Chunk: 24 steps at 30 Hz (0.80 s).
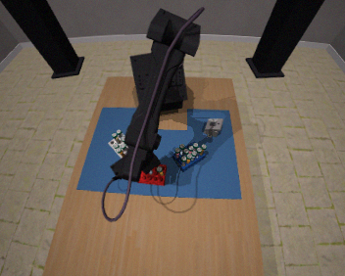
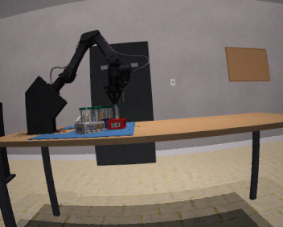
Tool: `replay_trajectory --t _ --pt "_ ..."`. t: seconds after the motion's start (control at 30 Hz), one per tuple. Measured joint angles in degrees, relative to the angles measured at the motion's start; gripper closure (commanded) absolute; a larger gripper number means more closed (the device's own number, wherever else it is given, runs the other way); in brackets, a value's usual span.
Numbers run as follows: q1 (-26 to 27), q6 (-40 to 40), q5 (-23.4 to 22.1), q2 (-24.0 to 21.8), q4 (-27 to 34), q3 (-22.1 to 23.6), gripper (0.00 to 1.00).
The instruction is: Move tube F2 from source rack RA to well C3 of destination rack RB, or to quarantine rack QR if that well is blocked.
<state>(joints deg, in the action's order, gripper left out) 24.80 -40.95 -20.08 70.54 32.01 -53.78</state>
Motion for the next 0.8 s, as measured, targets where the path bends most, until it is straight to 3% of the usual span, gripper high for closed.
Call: replay_trajectory --t 0.8 --pt "-0.81 -0.66 0.46 1.38 -2.71 0.94 1.0"
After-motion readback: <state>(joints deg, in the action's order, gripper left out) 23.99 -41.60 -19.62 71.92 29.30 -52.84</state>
